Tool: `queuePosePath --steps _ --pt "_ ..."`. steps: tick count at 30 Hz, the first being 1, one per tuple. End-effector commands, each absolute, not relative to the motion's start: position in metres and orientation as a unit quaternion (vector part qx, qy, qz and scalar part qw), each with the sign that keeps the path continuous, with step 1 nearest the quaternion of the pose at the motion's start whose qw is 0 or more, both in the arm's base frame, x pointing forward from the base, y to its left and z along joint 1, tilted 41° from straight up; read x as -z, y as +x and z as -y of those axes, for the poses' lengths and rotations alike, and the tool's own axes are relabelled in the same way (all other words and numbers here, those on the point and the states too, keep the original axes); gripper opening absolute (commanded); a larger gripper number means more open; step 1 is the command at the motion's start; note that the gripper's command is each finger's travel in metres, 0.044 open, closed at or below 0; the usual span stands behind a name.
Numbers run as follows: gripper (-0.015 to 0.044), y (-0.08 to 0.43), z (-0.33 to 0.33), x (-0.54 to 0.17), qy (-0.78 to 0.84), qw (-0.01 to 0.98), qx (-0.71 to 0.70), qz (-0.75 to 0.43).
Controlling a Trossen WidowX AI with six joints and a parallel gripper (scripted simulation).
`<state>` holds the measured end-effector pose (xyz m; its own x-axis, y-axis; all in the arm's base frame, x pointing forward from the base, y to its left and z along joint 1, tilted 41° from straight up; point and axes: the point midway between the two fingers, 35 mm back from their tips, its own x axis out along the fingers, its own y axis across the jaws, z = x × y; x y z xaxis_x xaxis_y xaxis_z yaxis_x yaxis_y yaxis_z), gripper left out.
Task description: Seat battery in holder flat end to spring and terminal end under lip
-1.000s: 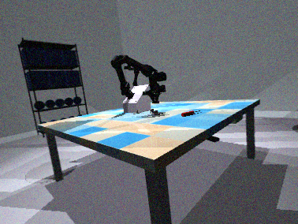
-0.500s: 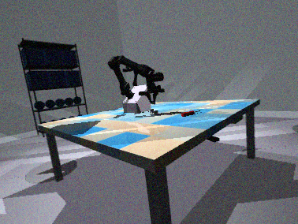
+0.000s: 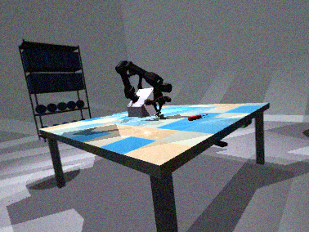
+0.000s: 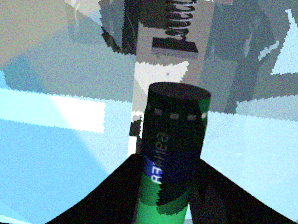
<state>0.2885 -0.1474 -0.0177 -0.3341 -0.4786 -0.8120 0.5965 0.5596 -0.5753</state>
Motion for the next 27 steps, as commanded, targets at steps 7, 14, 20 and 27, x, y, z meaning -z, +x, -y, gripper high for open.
queuePosePath --steps 7,14,20,27 --pt "0.0069 0.291 0.151 0.021 0.060 0.555 0.465 -0.687" --pt "0.0069 0.292 0.153 0.023 0.070 0.539 0.464 -0.699" --pt "0.0069 0.293 0.156 0.024 0.079 0.525 0.463 -0.709" --pt "0.0069 0.294 0.159 0.025 0.090 0.509 0.462 -0.721"
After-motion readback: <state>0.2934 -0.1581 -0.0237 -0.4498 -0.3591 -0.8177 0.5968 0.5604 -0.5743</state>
